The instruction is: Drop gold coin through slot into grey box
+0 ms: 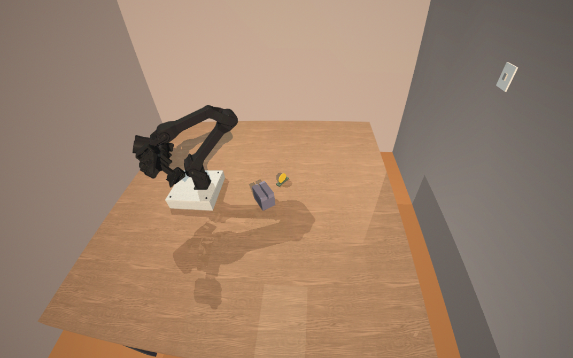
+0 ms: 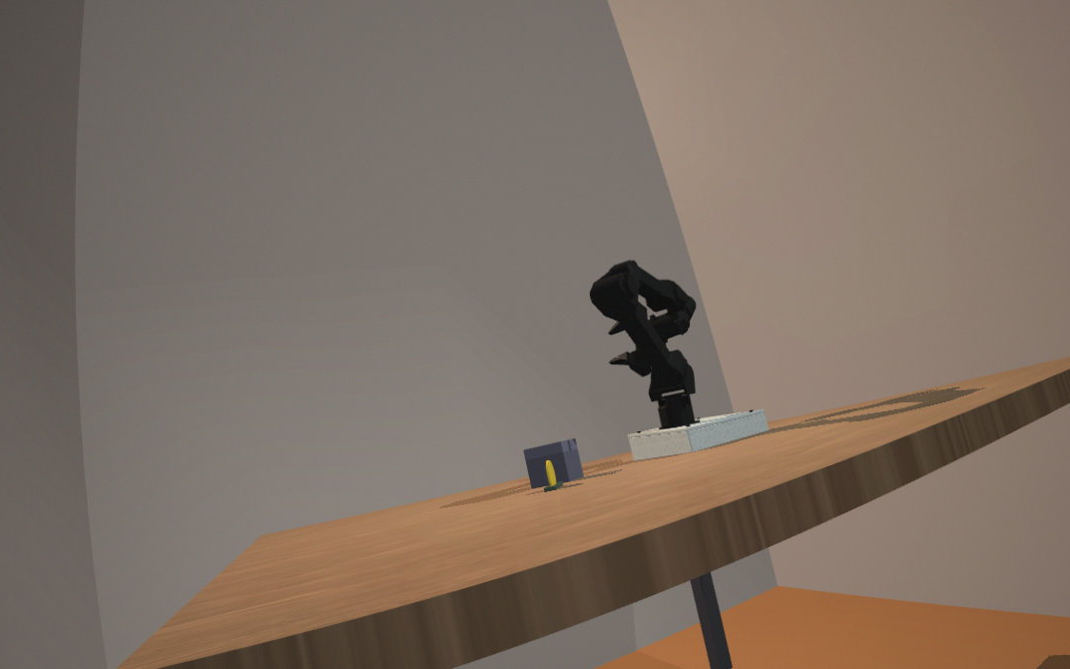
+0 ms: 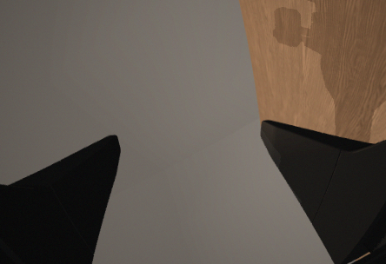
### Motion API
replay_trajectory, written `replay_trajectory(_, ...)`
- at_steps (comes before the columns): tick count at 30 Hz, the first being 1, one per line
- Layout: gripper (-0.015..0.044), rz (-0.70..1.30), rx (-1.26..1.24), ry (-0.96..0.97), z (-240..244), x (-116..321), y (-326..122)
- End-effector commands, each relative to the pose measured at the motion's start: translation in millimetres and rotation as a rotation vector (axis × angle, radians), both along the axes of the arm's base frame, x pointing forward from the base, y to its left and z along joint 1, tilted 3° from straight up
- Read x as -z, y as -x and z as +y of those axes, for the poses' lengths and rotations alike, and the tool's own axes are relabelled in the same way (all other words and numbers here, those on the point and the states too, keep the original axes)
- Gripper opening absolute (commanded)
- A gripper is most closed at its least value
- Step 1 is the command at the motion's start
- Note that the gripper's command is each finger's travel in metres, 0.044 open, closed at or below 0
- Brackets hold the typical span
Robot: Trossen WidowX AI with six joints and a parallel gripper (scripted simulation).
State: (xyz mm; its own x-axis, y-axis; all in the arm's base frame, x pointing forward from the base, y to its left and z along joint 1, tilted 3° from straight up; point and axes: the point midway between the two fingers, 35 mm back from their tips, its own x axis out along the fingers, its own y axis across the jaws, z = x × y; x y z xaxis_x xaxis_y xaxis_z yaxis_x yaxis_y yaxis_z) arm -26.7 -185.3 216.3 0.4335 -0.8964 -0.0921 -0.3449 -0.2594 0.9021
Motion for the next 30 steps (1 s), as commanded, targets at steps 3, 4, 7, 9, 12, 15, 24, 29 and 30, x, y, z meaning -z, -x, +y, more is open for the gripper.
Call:
replay_trajectory(3, 0.0321, 0.044, -0.061, -0.015, -4.9, 0.3, -7.3)
replay_trajectory(4, 0.0295, 0.074, -0.103, -0.024, -8.1, 0.6, -12.5)
replay_trajectory(7, 0.0216, 0.167, -0.234, -0.043, -16.9, 2.1, -29.2)
replay_trajectory(9, 0.0164, 0.232, -0.324, -0.050, -22.1, 3.6, -41.4)
replay_trajectory(12, 0.0161, 0.334, -0.465, -0.048, -28.6, 6.1, -61.0)
replay_trajectory(15, 0.0161, 0.440, -0.610, -0.032, -33.4, 9.2, -82.2)
replay_trajectory(24, 0.0161, 0.773, -1.073, 0.102, -33.1, 24.0, -154.5)
replay_trajectory(29, 0.0161, 0.959, -1.340, 0.241, -21.5, 35.1, -197.7)
replay_trajectory(30, 0.0161, 0.995, -1.394, 0.275, -18.0, 37.5, -206.5)
